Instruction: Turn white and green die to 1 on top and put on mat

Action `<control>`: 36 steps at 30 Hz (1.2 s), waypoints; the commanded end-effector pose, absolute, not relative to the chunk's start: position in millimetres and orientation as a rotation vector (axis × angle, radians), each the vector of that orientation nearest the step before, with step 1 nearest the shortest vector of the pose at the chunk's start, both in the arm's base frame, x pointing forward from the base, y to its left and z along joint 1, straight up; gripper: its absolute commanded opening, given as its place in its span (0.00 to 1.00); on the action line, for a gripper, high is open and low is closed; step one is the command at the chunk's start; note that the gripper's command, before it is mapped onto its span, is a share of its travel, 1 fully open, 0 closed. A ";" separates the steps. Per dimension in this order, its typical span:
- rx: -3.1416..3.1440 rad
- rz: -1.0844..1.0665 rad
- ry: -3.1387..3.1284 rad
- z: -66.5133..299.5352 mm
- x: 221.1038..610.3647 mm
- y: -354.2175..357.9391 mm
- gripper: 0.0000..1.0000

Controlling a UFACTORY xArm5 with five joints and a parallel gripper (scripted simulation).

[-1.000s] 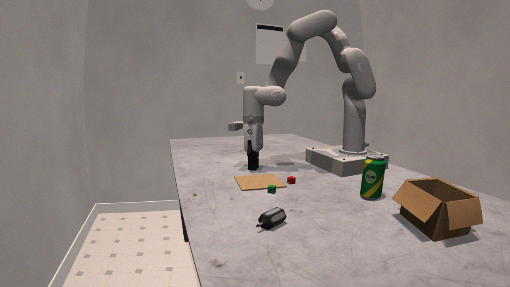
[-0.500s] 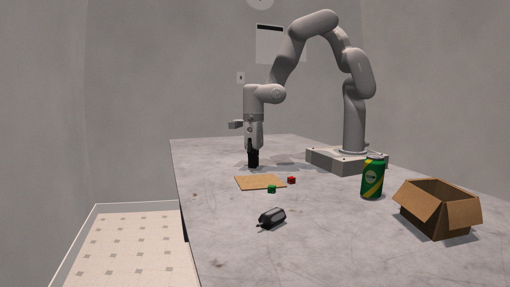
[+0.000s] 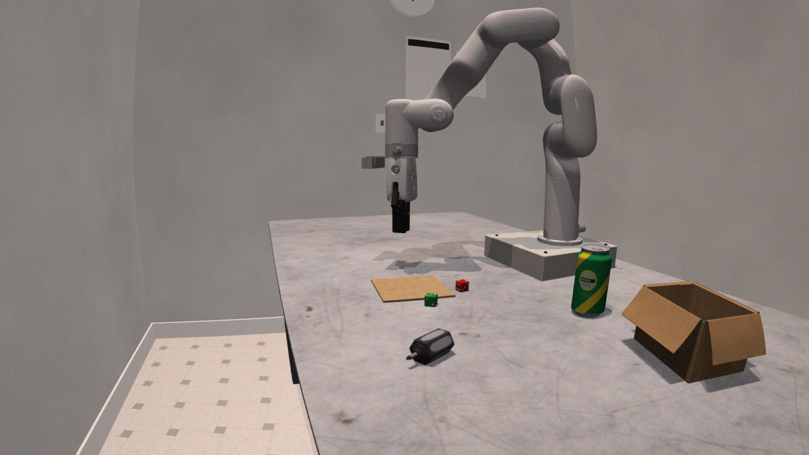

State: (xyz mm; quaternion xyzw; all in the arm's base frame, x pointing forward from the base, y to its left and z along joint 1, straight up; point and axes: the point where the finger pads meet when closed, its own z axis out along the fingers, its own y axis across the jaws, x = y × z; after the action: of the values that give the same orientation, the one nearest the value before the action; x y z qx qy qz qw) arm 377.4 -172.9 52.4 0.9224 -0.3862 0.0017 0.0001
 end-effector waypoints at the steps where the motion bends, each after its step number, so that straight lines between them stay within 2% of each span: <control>1: 2.898 0.004 -1.213 65.7 377.0 -172.7 0.15; 17: 2.877 0.004 -1.262 65.6 377.1 -172.8 0.15; 36: 2.470 0.004 -1.943 63.9 379.0 -174.3 0.15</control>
State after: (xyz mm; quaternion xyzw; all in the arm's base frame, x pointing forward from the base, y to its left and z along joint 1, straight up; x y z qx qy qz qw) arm 377.3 -173.4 63.1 0.8274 -0.5616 -0.0005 0.0001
